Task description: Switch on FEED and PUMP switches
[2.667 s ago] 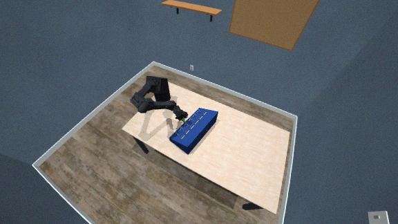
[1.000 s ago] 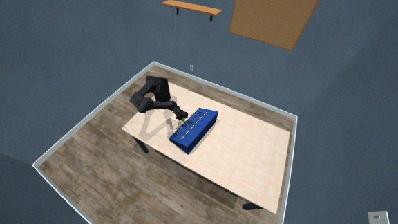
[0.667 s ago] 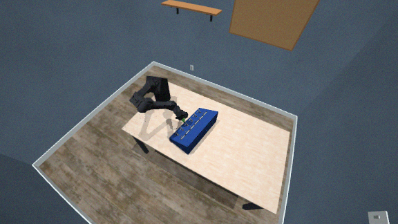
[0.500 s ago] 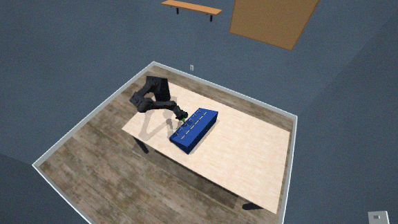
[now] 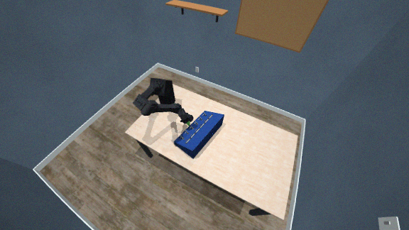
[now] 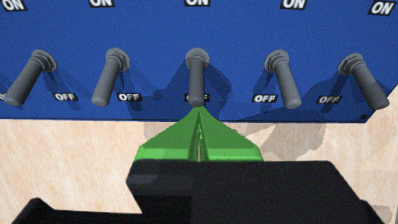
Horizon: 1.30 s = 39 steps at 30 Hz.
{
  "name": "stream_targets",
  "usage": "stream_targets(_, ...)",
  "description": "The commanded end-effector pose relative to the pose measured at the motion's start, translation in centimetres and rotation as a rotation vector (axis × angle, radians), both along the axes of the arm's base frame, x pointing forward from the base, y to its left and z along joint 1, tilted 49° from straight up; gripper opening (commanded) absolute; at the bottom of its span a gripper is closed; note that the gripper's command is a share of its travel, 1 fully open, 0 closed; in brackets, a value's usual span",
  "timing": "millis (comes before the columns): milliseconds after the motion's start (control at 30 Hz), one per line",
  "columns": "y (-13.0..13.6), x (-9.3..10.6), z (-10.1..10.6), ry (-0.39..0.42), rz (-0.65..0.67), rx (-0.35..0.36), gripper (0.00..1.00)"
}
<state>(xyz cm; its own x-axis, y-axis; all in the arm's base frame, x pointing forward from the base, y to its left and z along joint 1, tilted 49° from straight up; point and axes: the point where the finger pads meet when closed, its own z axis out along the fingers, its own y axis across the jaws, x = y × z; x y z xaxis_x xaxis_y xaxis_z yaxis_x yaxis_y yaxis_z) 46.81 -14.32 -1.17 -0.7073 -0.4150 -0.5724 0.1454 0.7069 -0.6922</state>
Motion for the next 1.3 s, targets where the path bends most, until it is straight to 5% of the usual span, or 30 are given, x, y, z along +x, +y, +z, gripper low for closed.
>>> stream_targets(0,2.04,2.25,2.14,-0.06,0.046,0.008,0.0)
stream_targets(1267,2.45,2.93,2.87,-0.068,0.047,0.006,0.0)
